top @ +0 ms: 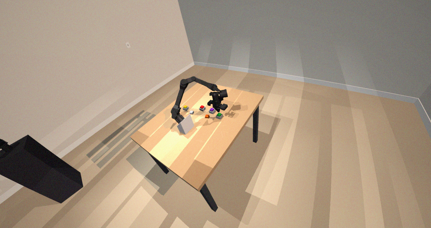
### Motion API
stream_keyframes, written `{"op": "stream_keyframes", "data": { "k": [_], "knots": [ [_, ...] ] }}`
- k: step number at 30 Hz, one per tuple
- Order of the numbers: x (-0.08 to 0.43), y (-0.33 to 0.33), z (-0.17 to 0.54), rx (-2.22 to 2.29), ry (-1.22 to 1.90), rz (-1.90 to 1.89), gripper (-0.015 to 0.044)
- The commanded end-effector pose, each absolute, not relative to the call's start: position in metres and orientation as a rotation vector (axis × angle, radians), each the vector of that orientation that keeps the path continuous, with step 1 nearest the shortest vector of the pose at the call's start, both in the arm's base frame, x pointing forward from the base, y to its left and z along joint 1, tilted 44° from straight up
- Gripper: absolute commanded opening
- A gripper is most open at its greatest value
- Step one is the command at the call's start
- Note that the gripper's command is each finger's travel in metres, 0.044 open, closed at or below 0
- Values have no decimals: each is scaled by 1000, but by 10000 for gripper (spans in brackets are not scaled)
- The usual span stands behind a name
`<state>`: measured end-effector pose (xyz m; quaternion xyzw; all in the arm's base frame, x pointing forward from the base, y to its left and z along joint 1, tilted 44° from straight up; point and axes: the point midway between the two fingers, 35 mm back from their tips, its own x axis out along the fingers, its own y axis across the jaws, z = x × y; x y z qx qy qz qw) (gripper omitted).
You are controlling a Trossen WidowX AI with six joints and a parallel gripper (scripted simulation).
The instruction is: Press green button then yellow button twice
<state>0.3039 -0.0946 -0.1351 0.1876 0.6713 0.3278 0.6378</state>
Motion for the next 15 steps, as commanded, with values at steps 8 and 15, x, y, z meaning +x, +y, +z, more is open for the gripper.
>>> {"op": "stream_keyframes", "data": {
  "k": [8,15],
  "knots": [
    [302,-85,-145,436,1532,749,20],
    [301,-77,-153,437,1532,749,20]
  ]
}}
